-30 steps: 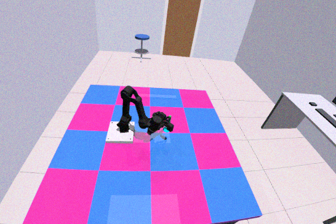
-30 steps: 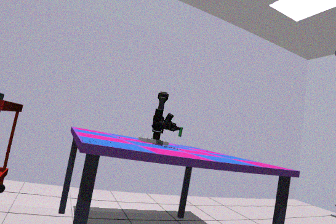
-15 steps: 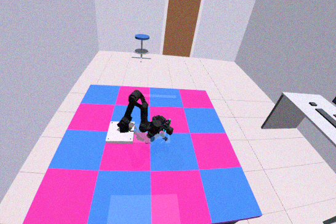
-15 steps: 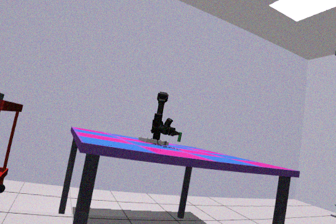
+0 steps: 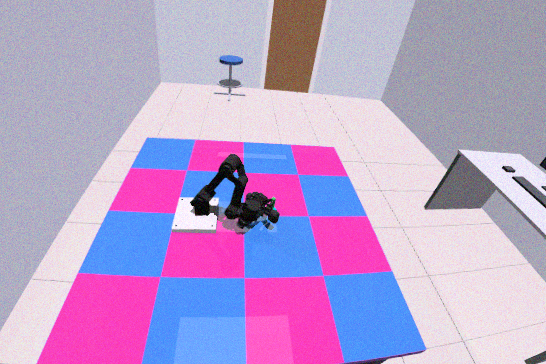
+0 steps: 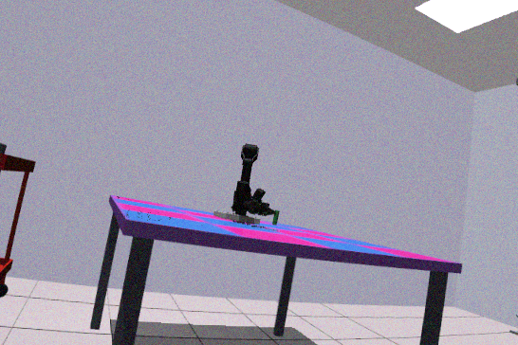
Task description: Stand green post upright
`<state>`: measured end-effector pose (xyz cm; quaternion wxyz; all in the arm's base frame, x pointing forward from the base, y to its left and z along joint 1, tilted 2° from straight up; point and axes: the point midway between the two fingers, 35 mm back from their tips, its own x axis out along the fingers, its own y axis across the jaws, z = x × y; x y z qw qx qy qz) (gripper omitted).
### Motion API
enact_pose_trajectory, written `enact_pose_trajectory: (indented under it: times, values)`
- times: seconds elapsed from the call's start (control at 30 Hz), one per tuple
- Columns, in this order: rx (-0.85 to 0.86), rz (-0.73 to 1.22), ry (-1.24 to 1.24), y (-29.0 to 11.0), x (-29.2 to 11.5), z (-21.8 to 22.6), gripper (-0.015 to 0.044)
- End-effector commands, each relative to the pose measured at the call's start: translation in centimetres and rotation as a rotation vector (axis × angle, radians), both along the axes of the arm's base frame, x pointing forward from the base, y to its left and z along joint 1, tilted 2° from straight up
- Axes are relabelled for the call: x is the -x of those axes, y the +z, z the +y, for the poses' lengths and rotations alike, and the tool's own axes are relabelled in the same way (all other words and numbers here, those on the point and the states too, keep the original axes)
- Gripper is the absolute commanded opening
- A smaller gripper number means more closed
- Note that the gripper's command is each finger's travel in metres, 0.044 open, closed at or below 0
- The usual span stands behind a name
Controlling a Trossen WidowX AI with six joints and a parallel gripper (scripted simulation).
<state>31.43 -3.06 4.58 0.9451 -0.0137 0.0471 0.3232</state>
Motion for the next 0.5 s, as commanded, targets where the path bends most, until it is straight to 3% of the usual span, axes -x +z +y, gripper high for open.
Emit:
enact_pose_trajectory:
  times: [0.0, 0.47]
  values:
    - [0.014, -0.008, 0.007, -0.8, 0.2, 0.1, 0.0023]
    - [0.049, -0.030, 0.016, -2.1, 0.2, 0.2, 0.0023]
